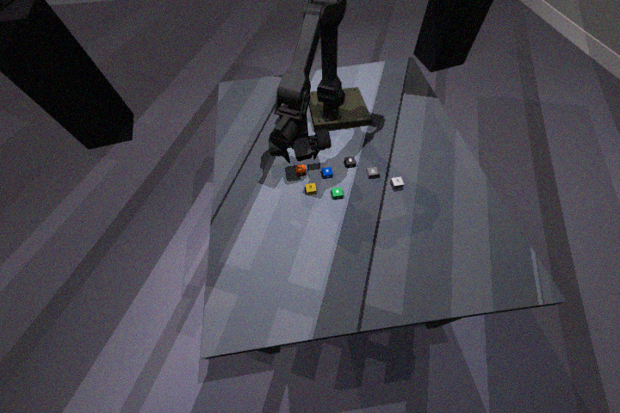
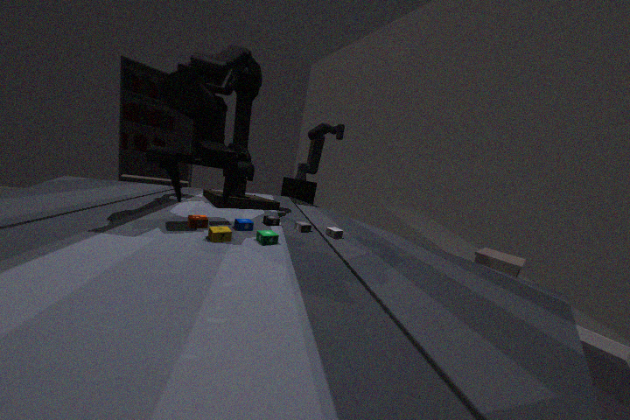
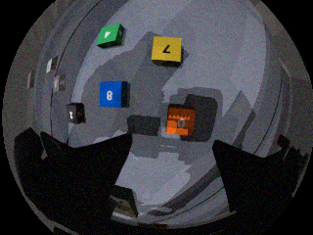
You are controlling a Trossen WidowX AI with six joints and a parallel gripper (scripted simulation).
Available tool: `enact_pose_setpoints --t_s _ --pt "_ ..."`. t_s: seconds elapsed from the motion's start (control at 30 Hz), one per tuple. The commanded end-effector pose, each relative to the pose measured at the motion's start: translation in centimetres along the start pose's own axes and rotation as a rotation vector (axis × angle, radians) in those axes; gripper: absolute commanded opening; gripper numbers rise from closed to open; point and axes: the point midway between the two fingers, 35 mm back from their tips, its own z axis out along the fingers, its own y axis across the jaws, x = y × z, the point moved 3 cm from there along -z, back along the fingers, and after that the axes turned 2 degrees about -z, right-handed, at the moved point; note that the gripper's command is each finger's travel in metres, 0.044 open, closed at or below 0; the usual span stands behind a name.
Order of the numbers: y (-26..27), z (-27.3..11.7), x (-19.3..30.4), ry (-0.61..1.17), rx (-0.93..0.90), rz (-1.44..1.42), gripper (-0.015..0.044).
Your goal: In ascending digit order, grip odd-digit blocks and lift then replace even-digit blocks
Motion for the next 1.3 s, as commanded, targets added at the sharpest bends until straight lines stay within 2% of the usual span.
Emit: enact_pose_setpoints --t_s 0.0,0.8,1.13,1.17,1.27 --pt "-0.1 0.6 0.0 -0.004 0.008 -0.003 0.04" --pt "-0.1 4.1 0.0 -0.004 0.008 -0.003 0.04" --pt "-0.1 4.1 0.0 -0.004 0.008 -0.003 0.0138" --pt "-0.1 4.1 0.0 -0.004 0.008 -0.003 0.012" --pt "-0.1 4.1 0.0 -0.004 0.008 -0.003 0.012"
